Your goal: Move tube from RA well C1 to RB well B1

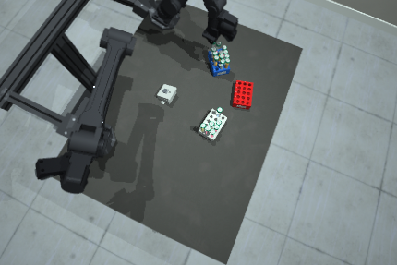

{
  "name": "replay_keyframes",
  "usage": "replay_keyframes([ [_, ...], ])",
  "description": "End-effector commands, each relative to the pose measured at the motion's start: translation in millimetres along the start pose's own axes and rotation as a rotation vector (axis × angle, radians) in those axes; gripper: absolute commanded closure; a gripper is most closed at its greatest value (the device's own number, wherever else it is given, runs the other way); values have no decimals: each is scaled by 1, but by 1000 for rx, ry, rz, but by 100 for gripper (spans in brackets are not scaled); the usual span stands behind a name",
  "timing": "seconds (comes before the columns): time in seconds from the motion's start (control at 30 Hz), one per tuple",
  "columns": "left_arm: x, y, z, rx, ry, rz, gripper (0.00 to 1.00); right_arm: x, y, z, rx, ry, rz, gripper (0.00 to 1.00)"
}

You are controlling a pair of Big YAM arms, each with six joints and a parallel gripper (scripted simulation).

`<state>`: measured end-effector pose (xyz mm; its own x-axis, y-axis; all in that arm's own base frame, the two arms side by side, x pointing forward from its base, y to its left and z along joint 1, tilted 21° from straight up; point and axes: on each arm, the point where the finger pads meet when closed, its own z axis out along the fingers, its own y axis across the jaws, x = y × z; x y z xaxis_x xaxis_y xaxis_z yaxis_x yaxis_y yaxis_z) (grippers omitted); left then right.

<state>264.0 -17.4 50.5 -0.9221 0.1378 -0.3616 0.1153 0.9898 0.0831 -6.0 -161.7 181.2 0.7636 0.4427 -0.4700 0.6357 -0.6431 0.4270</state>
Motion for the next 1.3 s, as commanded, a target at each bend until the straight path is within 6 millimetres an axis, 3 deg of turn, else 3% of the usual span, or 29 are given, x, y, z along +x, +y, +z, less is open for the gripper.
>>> replay_keyframes([
  [0.0, 3, -6, 7, 8, 12, 6, 100, -8, 9, -11, -29, -16, 9, 70],
  [1.27, 4, -4, 23, 6, 13, 15, 100, -8, 9, -11, -29, -16, 9, 70],
])
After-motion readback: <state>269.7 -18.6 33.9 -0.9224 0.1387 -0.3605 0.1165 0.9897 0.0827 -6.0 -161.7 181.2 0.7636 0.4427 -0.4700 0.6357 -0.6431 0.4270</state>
